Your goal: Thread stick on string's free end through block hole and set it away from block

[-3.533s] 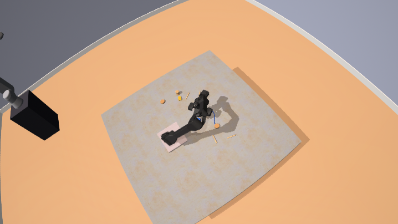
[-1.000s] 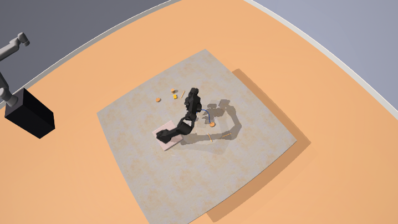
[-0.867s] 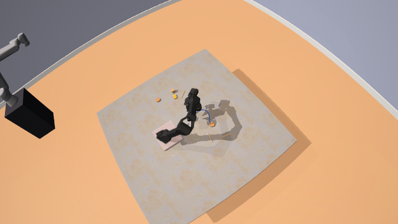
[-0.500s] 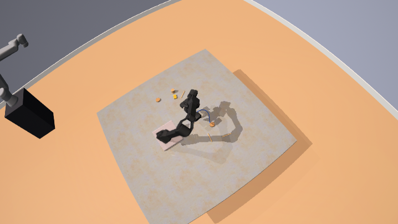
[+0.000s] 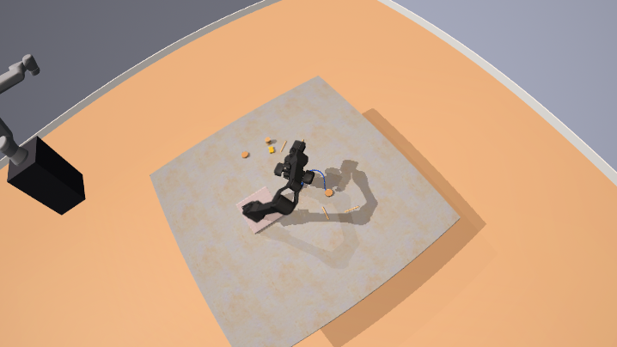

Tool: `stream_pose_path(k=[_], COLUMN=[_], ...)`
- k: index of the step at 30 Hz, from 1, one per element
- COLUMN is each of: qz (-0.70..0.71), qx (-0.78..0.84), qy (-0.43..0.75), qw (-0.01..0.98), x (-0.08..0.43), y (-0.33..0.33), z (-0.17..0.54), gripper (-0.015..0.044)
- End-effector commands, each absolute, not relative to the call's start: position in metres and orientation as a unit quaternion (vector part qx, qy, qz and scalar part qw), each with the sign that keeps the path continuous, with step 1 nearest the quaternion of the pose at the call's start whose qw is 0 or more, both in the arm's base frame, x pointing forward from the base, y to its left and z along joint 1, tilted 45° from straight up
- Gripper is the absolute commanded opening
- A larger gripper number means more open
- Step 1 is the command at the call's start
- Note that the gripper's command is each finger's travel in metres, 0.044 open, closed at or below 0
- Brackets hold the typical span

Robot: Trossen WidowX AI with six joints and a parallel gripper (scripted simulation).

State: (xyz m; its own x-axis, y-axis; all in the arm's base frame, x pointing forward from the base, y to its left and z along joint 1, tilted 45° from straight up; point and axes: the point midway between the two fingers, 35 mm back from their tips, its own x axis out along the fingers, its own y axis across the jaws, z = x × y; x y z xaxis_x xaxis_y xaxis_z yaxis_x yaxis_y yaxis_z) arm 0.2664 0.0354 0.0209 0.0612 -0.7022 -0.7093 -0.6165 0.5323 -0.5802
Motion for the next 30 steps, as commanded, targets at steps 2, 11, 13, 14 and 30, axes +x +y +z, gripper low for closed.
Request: stream_pose_path(k=[2,11,13,14,30], qz=[-0.034,-0.033,-0.033,-0.033,-0.033], qx=[-0.485,-0.485,-0.484,-0.484,-0.485], qy=[0.684,0.684,0.684,0.684,0.684], qw=[0.544,0.545,0.545,0.545,0.545], x=[0.266,0.269,0.269,0.269,0.271], y=[0.034,0.024,0.022,0.021,0.002], z=[0.019,0.008,0.006,0.005,-0.014], gripper=[0.0125,0.0125,0.0125,0.0125,0.0125])
